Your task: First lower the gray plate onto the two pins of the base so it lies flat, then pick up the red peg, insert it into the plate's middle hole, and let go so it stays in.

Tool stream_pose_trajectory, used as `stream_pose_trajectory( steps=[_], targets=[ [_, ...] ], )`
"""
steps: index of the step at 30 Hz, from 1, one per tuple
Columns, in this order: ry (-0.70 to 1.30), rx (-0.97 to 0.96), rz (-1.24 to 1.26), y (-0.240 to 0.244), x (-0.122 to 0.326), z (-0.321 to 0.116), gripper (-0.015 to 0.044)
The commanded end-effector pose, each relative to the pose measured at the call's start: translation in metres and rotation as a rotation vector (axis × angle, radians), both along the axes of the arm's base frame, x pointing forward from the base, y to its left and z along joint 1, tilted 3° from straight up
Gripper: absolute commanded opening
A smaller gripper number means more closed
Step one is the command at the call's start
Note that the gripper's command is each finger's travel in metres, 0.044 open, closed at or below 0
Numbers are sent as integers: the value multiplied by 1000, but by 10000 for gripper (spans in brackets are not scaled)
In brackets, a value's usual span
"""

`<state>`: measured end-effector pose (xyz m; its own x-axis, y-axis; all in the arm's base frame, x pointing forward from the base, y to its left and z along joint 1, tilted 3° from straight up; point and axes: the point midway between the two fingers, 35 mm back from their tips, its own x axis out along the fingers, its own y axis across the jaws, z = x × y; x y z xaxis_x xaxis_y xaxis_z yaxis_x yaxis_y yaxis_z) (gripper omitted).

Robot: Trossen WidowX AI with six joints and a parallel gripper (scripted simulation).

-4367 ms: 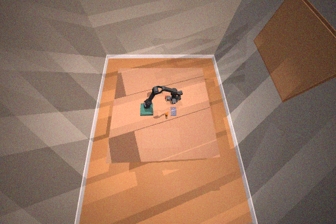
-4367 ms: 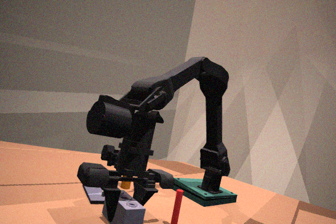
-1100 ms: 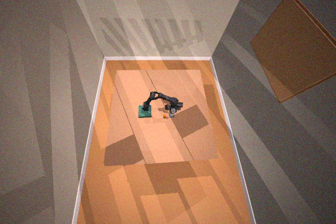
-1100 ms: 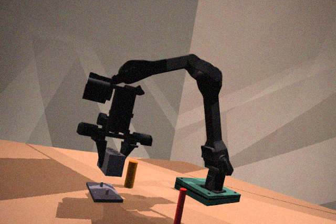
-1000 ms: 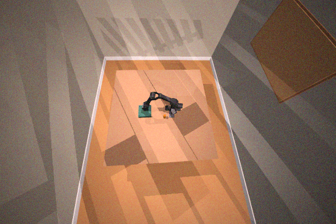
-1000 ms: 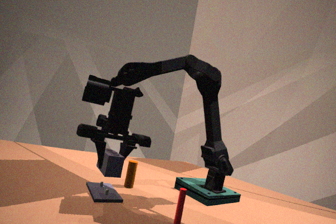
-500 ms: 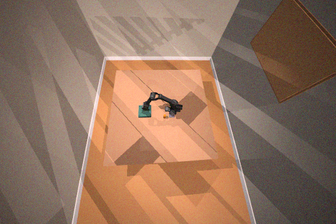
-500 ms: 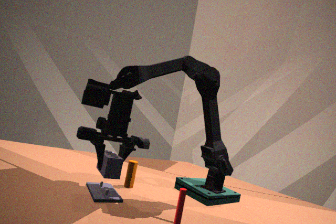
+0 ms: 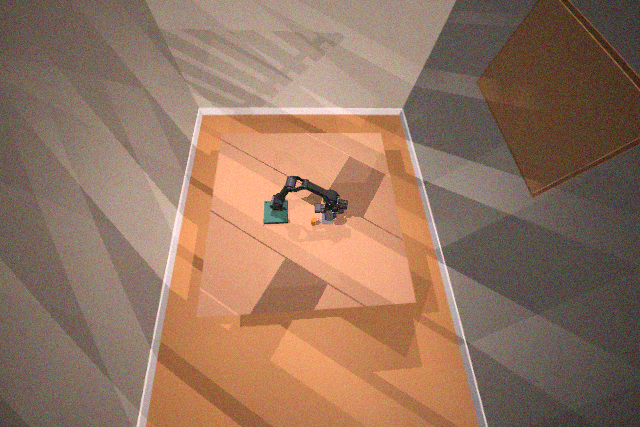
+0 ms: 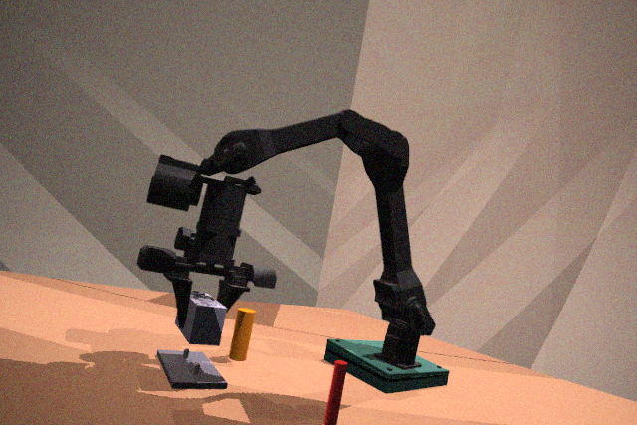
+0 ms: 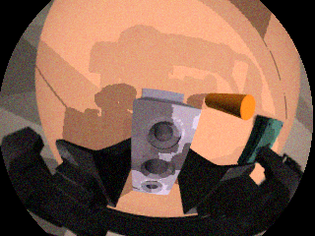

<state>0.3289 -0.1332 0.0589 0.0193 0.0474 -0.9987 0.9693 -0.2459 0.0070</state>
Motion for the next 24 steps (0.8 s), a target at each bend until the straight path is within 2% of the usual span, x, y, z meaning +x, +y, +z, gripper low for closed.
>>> stream_pose_trajectory(
  steps=[1,24],
  targets=[
    [4,-3,4,0,-1,-8,0],
    [4,-3,4,1,0,-38,0]
  ],
)
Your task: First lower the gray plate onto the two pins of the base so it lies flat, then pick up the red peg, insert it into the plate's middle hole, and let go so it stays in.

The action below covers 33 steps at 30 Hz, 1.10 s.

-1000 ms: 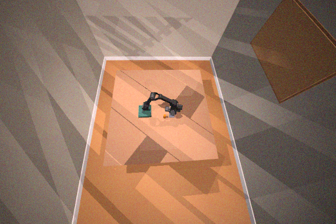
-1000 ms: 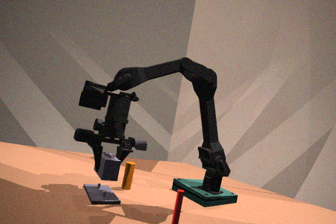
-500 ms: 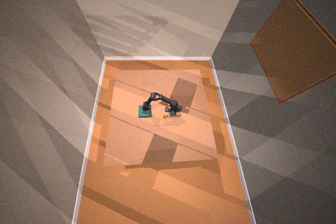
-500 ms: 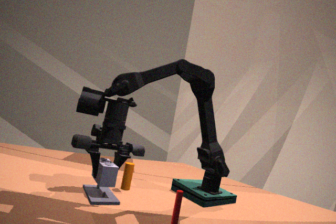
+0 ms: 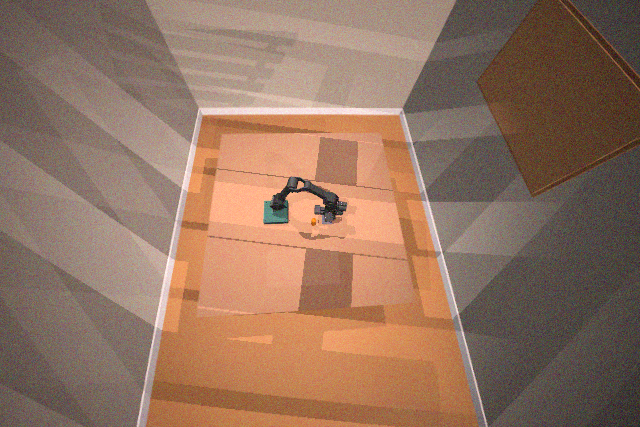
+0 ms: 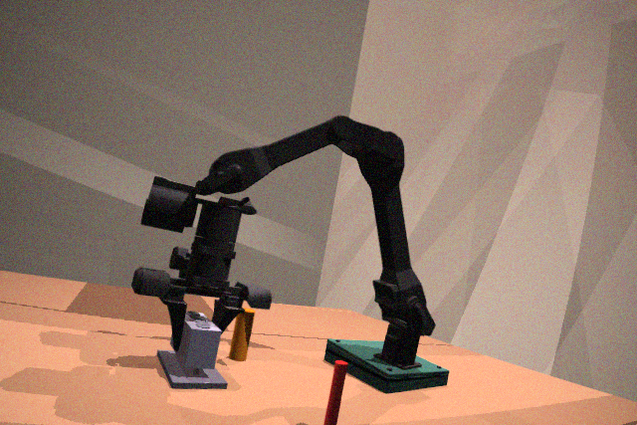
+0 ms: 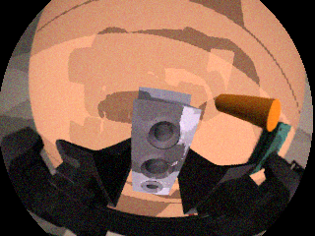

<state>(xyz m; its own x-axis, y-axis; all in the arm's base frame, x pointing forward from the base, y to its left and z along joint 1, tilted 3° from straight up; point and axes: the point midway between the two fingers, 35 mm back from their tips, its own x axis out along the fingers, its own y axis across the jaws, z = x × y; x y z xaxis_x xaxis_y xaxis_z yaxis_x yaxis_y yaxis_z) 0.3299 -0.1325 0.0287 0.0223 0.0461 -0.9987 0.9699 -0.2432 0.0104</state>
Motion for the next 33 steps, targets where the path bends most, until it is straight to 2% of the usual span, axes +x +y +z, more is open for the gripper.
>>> stream_pose_trajectory(
  steps=[1,10,27,33],
  targets=[
    [7,-2,1,0,-1,-8,0],
    [2,1,0,0,0,-4,0],
    [2,1,0,0,0,-4,440],
    [1,0,1,-1,1,5,440]
  ],
)
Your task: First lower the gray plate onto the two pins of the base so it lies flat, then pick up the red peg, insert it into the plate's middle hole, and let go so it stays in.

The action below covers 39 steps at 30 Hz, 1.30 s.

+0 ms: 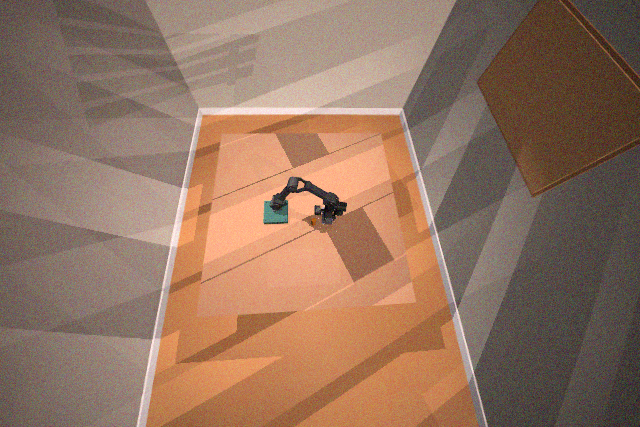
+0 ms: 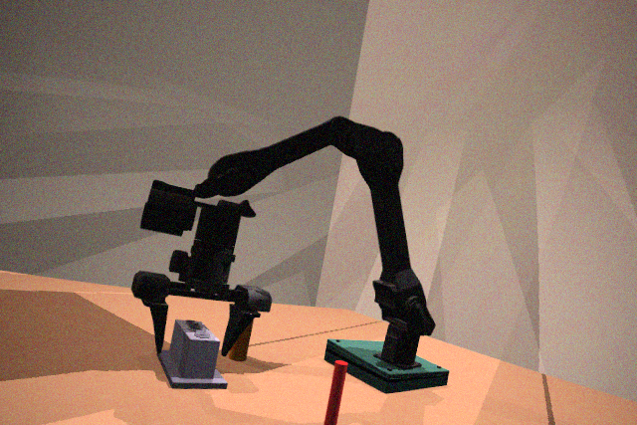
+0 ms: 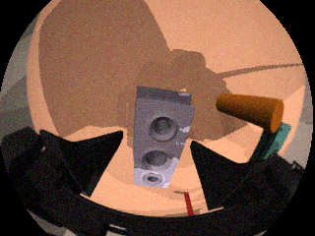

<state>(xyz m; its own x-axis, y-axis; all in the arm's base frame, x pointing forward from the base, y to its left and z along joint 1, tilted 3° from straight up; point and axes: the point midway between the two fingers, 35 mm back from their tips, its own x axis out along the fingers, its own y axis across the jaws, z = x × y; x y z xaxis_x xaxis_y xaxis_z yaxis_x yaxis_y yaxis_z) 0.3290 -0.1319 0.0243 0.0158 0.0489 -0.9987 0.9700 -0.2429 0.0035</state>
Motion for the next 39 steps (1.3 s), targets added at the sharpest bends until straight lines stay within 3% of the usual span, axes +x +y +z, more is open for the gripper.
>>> stream_pose_trajectory(
  steps=[1,8,16,22,28,35,39],
  targets=[
    [-7,-4,1,-3,4,22,440],
    [0,-5,1,-6,0,115,440],
    [-1,-5,27,6,2,119,440],
    [-13,-1,256,106,-12,124,440],
    [-23,7,493,190,-56,124,440],
    [-24,8,520,198,-62,121,440],
    [-24,9,520,202,-62,96,440]
  ],
)
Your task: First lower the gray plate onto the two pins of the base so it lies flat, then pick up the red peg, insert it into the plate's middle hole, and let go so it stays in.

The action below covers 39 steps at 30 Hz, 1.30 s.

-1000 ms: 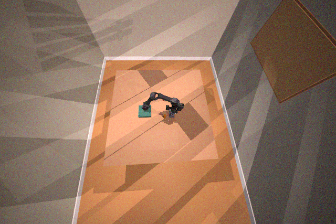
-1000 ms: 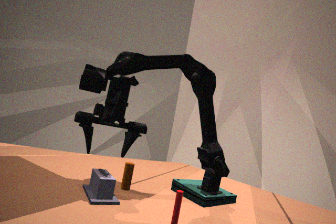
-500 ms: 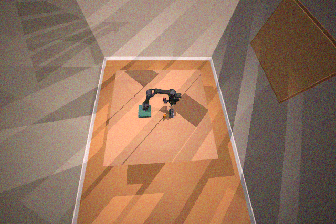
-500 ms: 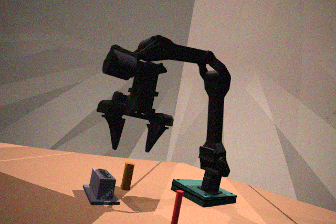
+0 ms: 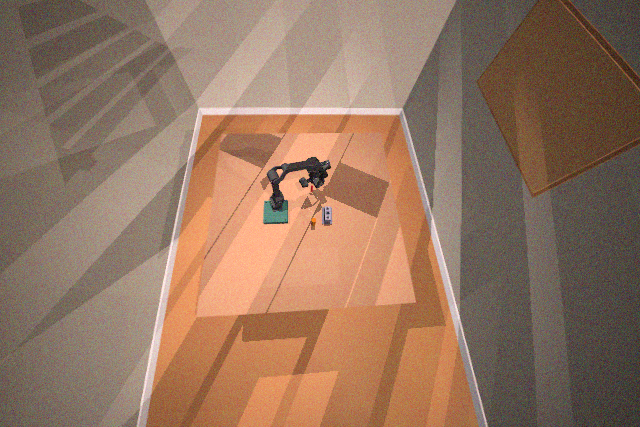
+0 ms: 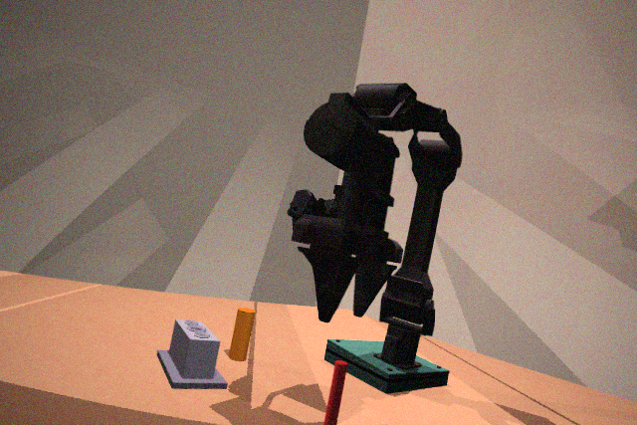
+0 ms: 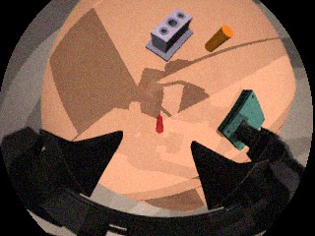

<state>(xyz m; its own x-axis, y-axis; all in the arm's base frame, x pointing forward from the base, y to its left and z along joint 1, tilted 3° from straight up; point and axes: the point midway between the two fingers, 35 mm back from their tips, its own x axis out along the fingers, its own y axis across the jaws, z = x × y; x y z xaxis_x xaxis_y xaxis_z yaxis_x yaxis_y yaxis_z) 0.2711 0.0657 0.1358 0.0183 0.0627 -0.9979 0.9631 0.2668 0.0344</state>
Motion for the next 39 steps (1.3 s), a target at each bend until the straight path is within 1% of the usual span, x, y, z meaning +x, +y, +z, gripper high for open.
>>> stream_pose_trajectory(
  steps=[1,39],
  targets=[
    [8,2,4,4,-4,-15,440],
    [8,3,4,11,-3,-75,440]
  ],
)
